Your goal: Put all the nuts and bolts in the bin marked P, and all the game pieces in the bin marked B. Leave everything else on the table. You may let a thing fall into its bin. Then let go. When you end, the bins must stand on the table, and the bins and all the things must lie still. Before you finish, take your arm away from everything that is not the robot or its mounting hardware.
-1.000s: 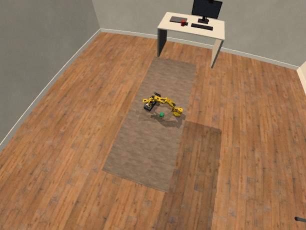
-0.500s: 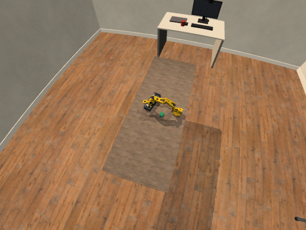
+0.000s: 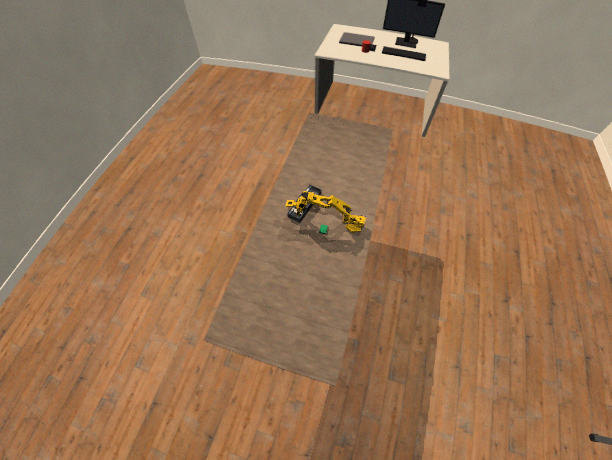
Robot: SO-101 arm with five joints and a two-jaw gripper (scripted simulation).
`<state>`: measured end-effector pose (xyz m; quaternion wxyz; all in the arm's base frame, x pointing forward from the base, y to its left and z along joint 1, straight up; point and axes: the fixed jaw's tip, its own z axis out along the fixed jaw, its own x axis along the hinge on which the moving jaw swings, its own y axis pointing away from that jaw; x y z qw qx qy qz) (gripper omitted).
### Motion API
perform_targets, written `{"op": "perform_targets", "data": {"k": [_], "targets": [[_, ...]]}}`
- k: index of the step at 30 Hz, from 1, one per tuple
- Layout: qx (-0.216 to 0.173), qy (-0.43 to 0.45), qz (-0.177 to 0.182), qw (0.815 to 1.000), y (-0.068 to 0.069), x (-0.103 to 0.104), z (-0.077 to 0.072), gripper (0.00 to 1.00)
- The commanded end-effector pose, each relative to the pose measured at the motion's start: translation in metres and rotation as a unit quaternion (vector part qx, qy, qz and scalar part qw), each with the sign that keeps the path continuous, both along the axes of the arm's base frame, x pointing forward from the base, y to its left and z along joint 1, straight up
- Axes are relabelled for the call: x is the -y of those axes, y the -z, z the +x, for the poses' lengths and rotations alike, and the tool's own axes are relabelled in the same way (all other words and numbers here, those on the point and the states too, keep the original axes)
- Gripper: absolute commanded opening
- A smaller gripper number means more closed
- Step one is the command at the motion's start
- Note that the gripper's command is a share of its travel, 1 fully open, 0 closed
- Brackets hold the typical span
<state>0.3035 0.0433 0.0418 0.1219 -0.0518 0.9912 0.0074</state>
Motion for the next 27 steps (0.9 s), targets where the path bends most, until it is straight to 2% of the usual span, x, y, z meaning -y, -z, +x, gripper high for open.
{"op": "perform_targets", "data": {"k": [1,27], "targets": [[0.032,-0.007,0.004,0.999,-0.012,-0.004,0.007,0.00],[0.015,-0.007,0.002,1.000,0.000,-0.003,0.005,0.00]]}}
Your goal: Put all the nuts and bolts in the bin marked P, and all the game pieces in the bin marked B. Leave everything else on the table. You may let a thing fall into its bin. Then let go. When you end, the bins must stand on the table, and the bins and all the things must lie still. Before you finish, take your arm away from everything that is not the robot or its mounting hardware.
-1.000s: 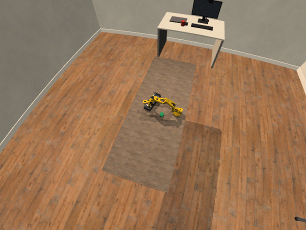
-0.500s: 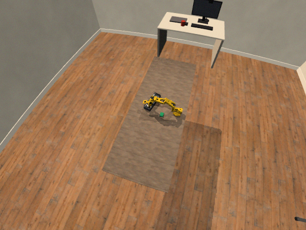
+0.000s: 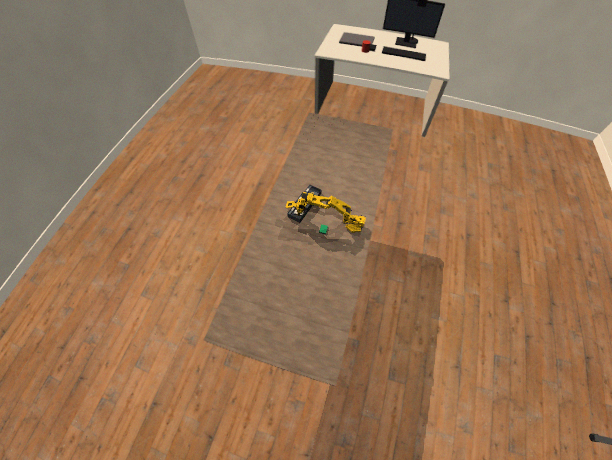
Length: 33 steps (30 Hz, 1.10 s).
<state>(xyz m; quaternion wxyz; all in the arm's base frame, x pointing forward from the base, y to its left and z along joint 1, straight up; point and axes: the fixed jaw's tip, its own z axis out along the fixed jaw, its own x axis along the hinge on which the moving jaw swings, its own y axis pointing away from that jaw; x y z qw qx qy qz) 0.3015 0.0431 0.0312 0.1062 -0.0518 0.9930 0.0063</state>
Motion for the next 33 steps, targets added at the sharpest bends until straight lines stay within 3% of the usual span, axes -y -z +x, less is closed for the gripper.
{"op": "perform_targets", "data": {"k": [1,23,33], "targets": [[0.030,-0.007,0.004,1.000,-0.0107,-0.0036,0.0068,0.00],[0.030,-0.007,0.004,1.000,-0.0049,-0.0038,0.0080,0.00],[0.030,-0.007,0.004,1.000,-0.0049,-0.0038,0.0080,0.06]]}}
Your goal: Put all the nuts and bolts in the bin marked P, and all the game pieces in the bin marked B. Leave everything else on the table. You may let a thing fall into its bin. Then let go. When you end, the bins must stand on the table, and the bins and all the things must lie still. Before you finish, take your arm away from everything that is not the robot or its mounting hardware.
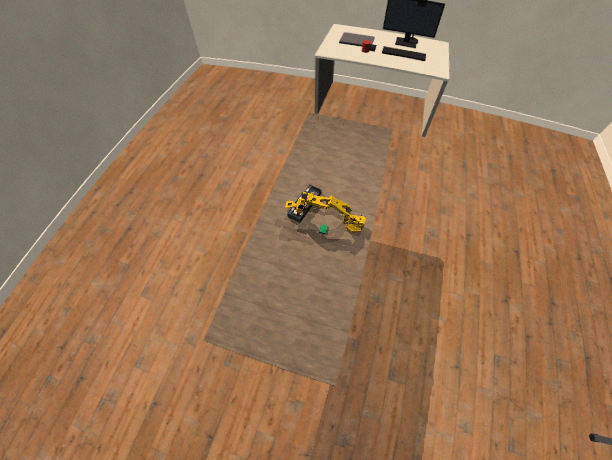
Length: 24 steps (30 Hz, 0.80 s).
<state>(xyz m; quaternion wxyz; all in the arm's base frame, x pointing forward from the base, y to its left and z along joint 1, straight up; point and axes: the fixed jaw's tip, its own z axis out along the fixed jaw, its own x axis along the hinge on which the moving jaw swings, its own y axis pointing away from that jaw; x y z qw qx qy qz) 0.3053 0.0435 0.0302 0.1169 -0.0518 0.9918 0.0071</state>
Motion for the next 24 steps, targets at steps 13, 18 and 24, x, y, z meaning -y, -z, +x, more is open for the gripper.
{"op": "perform_targets", "data": {"k": [13,18,24], "targets": [[0.019,-0.007,0.002,1.000,-0.0060,-0.0033,0.0042,0.22],[0.019,-0.007,0.002,1.000,-0.0060,-0.0033,0.0042,0.23],[0.019,-0.007,0.002,1.000,-0.0064,-0.0033,0.0042,0.23]]}}
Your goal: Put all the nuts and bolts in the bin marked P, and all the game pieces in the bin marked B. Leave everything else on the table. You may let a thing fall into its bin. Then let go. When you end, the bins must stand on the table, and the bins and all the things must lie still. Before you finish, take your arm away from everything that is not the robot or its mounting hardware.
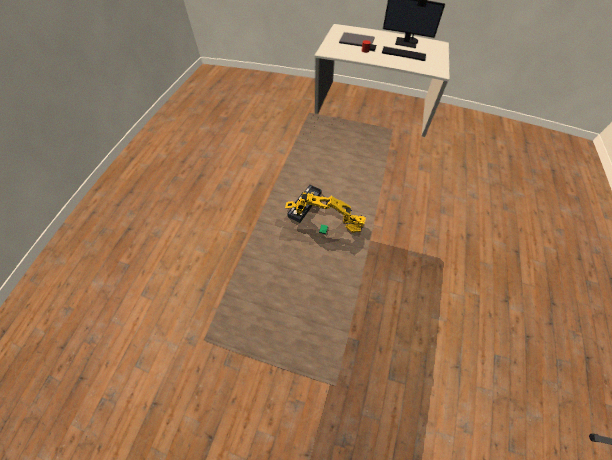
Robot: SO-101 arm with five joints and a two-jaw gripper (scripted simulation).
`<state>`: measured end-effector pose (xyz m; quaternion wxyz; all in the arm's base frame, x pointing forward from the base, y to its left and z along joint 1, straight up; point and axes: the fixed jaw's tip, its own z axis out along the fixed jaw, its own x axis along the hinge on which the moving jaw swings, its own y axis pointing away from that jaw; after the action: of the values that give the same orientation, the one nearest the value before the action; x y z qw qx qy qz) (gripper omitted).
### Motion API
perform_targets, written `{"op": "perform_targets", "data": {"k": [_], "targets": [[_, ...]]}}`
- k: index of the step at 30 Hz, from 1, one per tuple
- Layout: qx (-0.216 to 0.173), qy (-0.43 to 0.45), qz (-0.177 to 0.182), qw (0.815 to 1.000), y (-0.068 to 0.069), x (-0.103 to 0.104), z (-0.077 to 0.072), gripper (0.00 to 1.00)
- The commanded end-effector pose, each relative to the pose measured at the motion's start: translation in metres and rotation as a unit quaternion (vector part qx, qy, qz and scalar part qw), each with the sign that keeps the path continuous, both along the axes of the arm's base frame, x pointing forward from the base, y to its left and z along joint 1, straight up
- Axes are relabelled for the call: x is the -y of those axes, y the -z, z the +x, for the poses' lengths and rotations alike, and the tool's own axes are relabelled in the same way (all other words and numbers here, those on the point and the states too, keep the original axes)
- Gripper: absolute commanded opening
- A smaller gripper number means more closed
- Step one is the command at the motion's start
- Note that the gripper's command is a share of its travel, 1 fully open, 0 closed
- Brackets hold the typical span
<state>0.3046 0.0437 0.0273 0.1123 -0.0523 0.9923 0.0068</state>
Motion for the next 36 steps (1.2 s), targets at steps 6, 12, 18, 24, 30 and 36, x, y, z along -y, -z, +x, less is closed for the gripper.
{"op": "perform_targets", "data": {"k": [6,12,18,24,30,36], "targets": [[0.030,-0.006,0.004,1.000,-0.017,-0.003,0.005,0.23],[0.039,-0.006,0.005,0.999,-0.028,-0.003,0.004,0.23],[0.053,-0.005,0.007,0.999,-0.047,-0.003,0.002,0.23],[0.061,-0.005,0.008,0.998,-0.057,-0.002,0.000,0.23],[0.064,-0.005,0.008,0.998,-0.060,-0.002,-0.001,0.23],[0.064,-0.005,0.008,0.998,-0.060,-0.002,-0.001,0.23]]}}
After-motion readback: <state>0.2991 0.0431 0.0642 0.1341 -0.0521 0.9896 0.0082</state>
